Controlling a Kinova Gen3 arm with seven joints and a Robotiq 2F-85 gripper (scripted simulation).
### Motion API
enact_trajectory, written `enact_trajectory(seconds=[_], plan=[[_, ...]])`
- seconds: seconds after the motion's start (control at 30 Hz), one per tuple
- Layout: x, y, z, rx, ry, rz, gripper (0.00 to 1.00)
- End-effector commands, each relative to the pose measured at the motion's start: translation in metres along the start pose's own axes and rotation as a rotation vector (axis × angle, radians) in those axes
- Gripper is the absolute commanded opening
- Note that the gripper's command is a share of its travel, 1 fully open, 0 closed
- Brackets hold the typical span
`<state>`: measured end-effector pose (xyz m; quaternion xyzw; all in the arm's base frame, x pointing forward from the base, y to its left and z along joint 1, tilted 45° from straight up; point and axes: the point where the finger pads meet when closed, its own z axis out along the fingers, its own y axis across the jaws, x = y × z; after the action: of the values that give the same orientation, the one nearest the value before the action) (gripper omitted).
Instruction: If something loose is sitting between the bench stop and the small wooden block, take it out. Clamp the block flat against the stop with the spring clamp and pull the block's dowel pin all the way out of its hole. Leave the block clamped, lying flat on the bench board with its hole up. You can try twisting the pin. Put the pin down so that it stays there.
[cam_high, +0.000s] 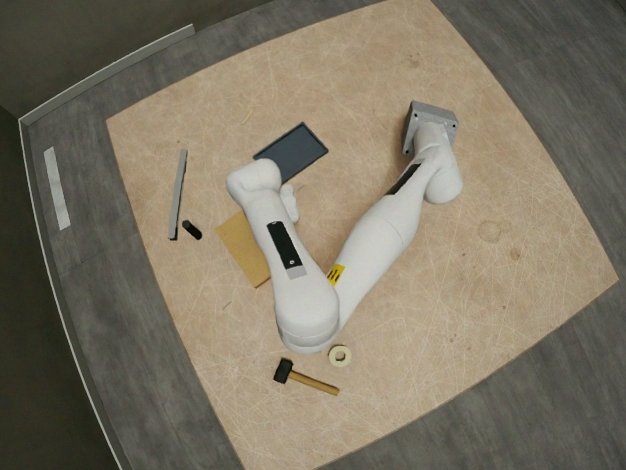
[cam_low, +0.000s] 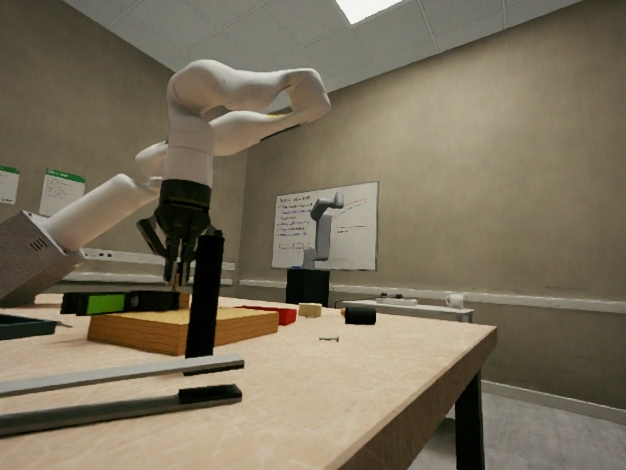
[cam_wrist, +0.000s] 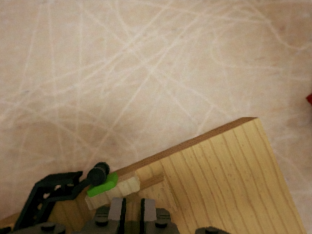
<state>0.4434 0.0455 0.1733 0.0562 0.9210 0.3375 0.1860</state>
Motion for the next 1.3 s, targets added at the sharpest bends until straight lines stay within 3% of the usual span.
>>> enact_trajectory(seconds=[0.0,1.0,1.27], plan=[[-0.0008,-0.0001,-0.0009,0.000,-0.002,0.004,0.10],[-0.0008,-0.0001,-0.0015,0.000,-0.002,0.251,0.10],[-0.0008,-0.0001,-0.0017,0.000,-0.002,0.196,0.10]])
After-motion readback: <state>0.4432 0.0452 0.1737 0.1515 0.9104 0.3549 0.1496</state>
